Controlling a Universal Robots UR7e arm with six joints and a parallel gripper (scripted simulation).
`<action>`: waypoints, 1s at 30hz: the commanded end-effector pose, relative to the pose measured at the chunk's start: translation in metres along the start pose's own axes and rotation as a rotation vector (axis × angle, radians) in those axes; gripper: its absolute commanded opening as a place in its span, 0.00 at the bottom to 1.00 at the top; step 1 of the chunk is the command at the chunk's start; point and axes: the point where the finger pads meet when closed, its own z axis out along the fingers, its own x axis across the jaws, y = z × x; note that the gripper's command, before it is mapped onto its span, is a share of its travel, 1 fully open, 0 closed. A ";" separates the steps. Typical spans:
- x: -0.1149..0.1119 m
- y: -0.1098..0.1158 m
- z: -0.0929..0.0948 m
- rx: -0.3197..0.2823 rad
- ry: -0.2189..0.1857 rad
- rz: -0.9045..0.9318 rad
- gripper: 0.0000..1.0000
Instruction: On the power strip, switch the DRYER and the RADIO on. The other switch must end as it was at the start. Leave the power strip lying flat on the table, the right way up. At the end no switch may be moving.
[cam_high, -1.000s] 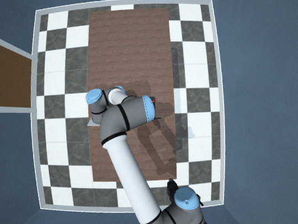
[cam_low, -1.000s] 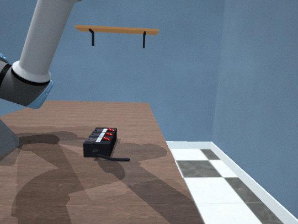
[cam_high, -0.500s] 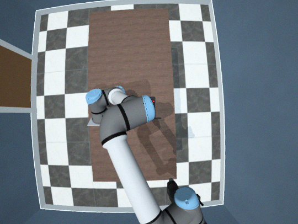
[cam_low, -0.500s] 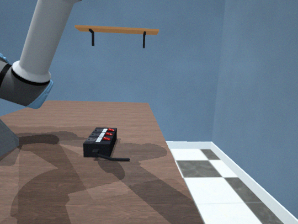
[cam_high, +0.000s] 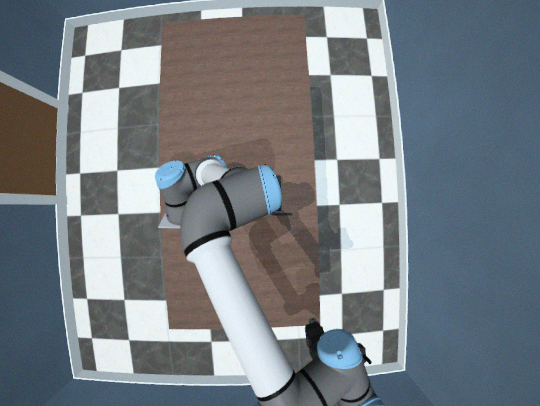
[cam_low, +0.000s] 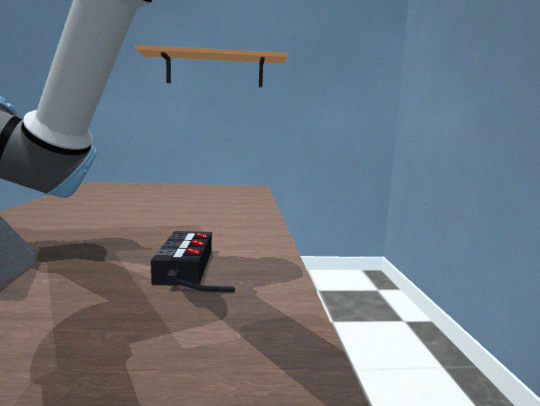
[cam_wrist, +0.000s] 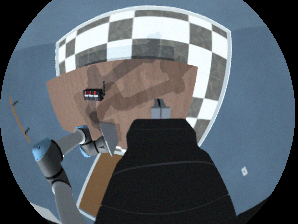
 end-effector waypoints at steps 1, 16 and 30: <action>-0.012 -0.010 0.001 0.017 0.019 -0.080 0.00; -0.084 -0.058 0.020 0.078 0.118 -0.549 0.00; -0.157 -0.086 0.049 0.107 0.222 -0.981 0.00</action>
